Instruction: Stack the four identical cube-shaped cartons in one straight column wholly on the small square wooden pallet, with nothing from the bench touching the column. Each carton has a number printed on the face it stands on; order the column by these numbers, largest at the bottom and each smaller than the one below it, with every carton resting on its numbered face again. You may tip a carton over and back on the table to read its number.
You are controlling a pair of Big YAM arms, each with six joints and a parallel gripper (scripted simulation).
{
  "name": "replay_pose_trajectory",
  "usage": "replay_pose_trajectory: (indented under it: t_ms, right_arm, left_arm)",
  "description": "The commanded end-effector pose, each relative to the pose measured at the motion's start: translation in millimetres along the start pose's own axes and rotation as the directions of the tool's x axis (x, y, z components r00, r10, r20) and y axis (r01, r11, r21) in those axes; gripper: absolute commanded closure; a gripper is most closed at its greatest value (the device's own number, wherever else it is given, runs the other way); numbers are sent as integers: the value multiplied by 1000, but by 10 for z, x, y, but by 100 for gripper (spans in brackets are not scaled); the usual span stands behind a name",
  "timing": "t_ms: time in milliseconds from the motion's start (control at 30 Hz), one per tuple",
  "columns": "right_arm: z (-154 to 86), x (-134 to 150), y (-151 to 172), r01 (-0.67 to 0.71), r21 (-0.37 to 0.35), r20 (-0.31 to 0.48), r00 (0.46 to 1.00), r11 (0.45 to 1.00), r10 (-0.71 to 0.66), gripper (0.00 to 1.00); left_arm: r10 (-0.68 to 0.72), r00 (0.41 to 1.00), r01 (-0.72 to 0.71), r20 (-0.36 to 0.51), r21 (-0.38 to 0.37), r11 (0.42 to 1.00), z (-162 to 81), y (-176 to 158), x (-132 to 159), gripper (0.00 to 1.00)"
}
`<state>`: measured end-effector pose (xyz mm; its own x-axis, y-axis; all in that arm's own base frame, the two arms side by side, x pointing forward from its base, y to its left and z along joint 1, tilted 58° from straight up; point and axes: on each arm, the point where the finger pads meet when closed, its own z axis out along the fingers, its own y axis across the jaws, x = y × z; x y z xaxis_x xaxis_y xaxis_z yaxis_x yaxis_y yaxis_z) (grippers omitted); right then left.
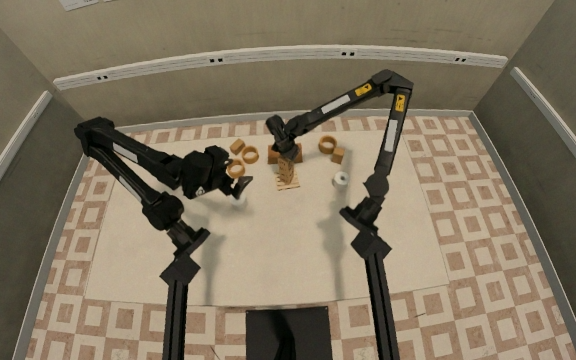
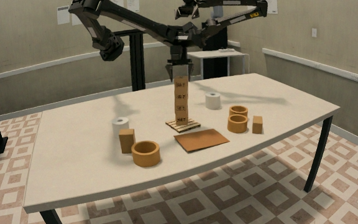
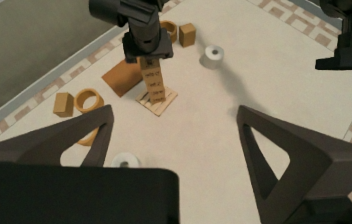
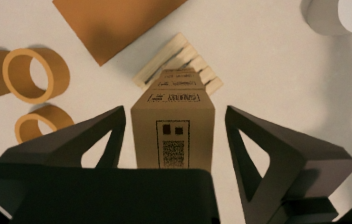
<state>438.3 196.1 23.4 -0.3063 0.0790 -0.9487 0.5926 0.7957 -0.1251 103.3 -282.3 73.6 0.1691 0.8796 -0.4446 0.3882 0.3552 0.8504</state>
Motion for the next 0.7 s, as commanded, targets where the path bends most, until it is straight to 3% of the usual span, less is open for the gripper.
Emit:
replay_pose_trajectory:
  t_ms: [0,200,367,667]
  right_arm:
    - [-164,-3,96,-24,-19,1,1000,1000,24,21]
    - [-235,55,204,-14,-10,-1,1000,1000,14,21]
    - [-654,128,277,-21,-21,-11,1000,1000,21,21]
    - [-1311,387,641,-277,-100,-74,960,956,271,21]
  left_arm:
    - [-15,1000,15,5,0,1000,-8,2,-82,0]
    - [-15,1000,15,5,0,1000,-8,2,-82,0]
    - [-15,1000,15,5,0,1000,-8,2,-82,0]
    - [-15,1000,15,5,0,1000,-8,2,-82,0]
